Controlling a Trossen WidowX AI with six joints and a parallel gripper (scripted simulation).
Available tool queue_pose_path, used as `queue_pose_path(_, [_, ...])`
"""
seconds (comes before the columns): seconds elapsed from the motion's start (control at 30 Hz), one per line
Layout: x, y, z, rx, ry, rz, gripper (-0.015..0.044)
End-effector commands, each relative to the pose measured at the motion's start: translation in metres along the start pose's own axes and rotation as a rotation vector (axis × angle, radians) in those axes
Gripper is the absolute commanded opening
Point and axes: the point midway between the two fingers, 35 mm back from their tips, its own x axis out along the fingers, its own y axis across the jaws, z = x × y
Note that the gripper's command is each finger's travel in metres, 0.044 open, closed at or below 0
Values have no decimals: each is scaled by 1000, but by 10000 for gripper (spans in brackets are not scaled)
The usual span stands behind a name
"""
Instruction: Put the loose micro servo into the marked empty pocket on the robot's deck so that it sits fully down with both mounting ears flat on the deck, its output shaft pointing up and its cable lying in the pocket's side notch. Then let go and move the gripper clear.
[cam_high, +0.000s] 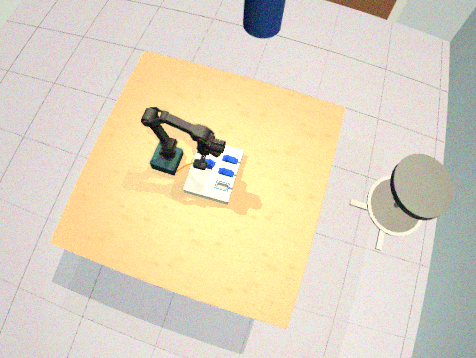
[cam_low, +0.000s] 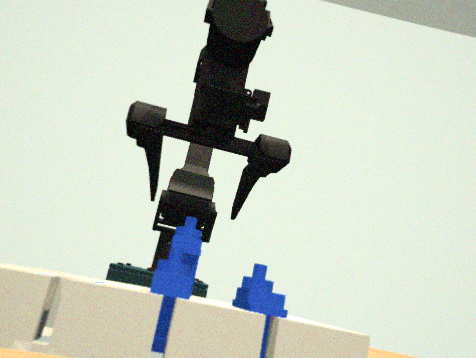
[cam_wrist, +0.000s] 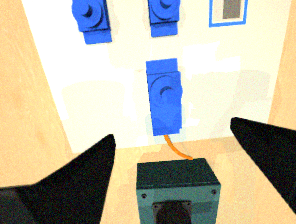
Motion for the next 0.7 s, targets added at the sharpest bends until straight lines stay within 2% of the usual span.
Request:
queue_pose_path(0.0, [-1, -1, -5, 31, 10, 9, 440])
queue_pose_path(0.3, [24, -1, -5, 31, 10, 9, 440])
queue_pose_path(0.67, [33, -1, -5, 31, 10, 9, 440])
